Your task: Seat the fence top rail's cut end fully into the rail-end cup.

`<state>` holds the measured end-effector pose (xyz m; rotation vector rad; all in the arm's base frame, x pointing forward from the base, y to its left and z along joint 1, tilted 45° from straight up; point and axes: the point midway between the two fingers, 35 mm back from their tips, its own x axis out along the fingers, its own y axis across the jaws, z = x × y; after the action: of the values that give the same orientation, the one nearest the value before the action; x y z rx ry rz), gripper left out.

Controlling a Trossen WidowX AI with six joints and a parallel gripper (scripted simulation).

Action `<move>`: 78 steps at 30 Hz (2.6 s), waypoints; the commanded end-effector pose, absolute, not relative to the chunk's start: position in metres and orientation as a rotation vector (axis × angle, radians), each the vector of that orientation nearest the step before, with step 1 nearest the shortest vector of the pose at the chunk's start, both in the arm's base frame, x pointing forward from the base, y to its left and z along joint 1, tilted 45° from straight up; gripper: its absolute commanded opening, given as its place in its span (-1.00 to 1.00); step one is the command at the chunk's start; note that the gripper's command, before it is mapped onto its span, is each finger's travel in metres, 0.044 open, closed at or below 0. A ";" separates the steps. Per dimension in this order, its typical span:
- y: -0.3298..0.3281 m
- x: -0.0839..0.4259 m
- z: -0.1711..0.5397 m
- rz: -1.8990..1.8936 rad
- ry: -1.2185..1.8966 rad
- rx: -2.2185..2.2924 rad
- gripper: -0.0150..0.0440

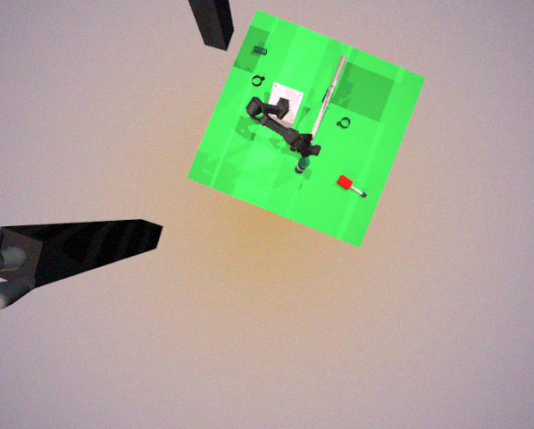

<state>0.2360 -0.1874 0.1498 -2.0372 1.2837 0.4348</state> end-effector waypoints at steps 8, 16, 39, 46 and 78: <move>-0.175 0.238 0.149 0.441 1.282 -2.031 0.93; -0.153 0.241 0.148 0.447 1.280 -2.028 1.00; -0.069 0.247 0.120 0.022 1.308 -1.319 1.00; -0.034 0.244 0.116 -0.272 1.250 -1.001 1.00; 0.022 0.236 0.121 -0.665 0.942 -0.574 1.00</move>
<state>0.2343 0.0209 0.1208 -0.5531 0.9287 -0.6728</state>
